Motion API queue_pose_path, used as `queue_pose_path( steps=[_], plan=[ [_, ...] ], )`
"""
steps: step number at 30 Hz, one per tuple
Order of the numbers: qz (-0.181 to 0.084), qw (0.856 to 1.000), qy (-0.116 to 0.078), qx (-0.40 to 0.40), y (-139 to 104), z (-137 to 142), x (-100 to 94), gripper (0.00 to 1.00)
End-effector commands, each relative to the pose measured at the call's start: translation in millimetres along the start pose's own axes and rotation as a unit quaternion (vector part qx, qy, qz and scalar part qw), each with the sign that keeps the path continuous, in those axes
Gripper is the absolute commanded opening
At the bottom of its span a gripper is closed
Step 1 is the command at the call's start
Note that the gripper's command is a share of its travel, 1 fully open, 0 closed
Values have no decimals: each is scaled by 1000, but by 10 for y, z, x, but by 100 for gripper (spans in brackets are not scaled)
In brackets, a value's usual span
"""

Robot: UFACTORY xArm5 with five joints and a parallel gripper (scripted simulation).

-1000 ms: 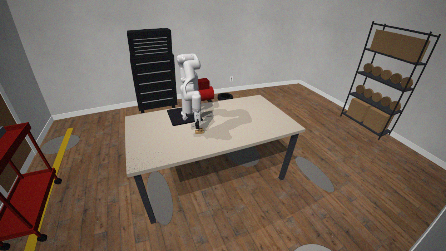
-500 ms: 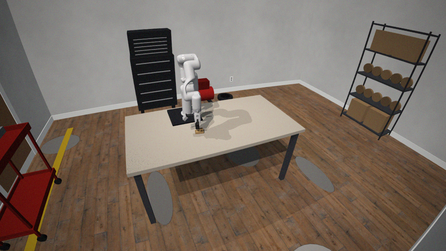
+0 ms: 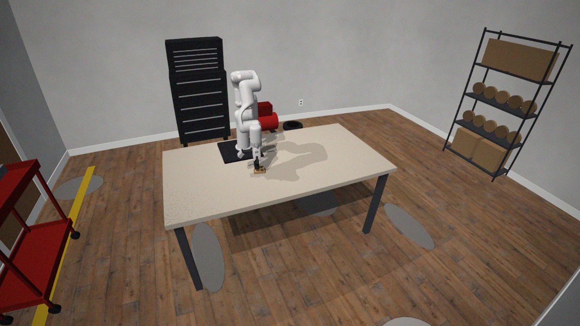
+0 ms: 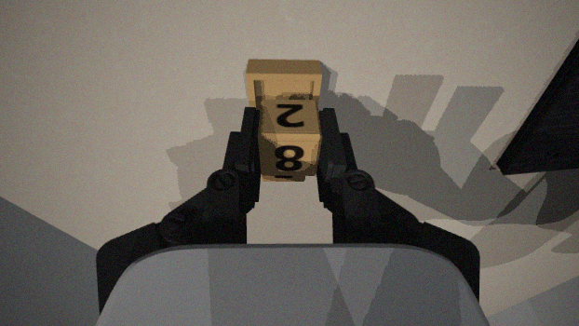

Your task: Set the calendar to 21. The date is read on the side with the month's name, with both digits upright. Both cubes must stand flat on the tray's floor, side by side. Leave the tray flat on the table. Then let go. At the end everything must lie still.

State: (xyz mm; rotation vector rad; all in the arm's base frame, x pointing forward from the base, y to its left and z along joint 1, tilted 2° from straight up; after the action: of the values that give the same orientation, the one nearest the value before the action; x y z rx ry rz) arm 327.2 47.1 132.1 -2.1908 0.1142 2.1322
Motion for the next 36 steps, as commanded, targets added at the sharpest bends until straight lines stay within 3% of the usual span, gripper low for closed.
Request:
queue_pose_path(
  steps=[1, 36],
  plan=[
    [0, 1000, 2, 0, -3, -10, 20, 27],
    [0, 1000, 2, 0, -3, -10, 81, 27]
  ],
)
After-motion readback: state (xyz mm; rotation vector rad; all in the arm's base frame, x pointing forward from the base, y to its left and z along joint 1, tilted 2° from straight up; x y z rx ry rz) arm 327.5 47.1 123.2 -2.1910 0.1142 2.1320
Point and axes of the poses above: the point where the finger pads meet when closed, its own x axis out along the fingers, its own z axis across the jaws, y = z × x, the point moved 8 cm from there along -x, back along the fingers, and after that the axes turned 3 degrees about x, right-handed, at the moved point
